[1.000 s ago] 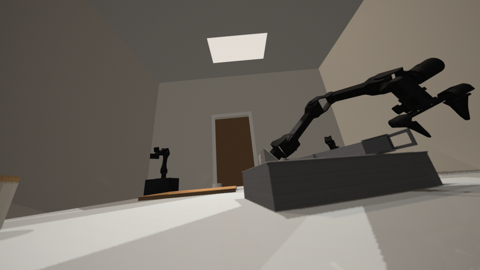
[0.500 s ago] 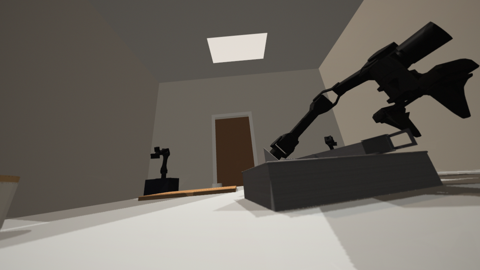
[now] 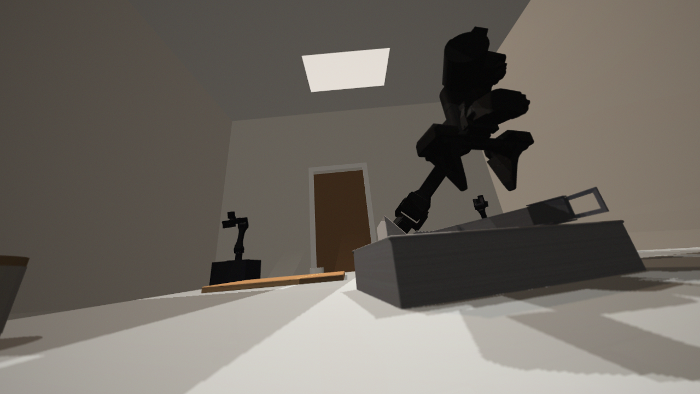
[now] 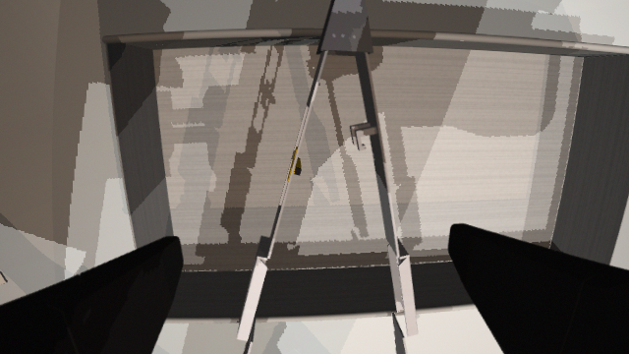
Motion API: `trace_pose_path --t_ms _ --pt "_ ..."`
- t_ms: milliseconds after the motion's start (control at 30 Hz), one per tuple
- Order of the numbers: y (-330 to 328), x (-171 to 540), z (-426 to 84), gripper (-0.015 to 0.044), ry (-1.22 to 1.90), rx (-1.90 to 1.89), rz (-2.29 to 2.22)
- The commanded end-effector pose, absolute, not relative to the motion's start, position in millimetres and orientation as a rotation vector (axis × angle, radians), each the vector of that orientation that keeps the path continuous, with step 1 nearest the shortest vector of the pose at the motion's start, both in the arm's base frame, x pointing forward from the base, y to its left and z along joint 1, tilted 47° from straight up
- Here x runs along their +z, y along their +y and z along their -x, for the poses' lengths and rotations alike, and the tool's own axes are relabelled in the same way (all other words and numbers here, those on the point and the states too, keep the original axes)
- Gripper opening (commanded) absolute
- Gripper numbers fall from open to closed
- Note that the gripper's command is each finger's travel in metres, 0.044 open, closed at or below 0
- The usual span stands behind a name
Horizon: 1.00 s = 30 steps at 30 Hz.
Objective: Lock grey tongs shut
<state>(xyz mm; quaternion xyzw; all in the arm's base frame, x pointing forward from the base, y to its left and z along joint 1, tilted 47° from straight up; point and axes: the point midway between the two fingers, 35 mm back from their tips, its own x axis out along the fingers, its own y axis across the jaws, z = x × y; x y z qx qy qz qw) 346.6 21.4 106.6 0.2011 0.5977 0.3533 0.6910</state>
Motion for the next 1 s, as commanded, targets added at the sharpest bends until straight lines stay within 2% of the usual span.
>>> trace_pose_path --t_ms 0,967 --pt "19 103 -341 0.0440 1.377 0.761 -0.497" --pt "27 80 -346 0.0440 1.377 0.758 -0.495"
